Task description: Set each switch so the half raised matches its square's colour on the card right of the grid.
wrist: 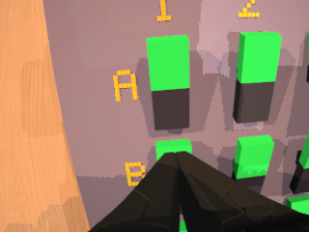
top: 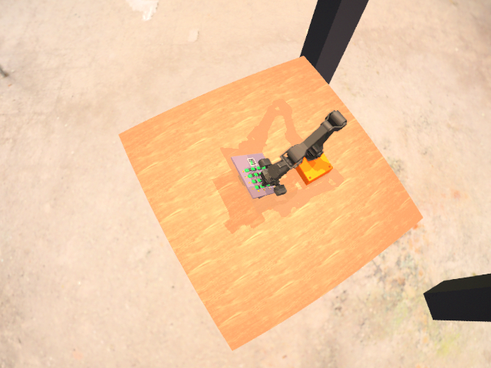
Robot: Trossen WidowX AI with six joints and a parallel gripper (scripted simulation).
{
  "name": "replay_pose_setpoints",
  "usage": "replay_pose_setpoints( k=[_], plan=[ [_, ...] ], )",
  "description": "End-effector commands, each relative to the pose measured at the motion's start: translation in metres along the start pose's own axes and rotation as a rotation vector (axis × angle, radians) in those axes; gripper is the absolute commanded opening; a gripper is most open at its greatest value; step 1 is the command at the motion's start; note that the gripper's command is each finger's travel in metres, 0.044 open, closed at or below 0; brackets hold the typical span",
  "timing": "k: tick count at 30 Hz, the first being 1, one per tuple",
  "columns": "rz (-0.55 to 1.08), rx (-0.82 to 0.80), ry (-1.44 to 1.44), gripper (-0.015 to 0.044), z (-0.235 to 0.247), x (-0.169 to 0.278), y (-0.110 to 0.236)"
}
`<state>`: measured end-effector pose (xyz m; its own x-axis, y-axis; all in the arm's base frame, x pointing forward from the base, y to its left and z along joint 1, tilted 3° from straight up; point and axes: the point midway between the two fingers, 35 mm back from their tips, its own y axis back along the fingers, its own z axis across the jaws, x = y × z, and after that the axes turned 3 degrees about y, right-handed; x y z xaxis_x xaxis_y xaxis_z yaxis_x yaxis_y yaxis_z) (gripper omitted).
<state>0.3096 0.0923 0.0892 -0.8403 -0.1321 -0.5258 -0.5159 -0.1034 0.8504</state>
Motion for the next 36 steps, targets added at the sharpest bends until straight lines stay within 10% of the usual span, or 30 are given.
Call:
replay_pose_setpoints(
  k=[1, 13, 36],
  plan=[
    [0.001, -0.003, 0.002, 0.0, 0.0, 0.0, -0.001],
    [-0.022, -0.001, 0.002, 0.0, 0.0, 0.003, 0.063],
    [-0.003, 0.006, 0.007, 0.0, -0.098, 0.006, 0.036]
  ],
)
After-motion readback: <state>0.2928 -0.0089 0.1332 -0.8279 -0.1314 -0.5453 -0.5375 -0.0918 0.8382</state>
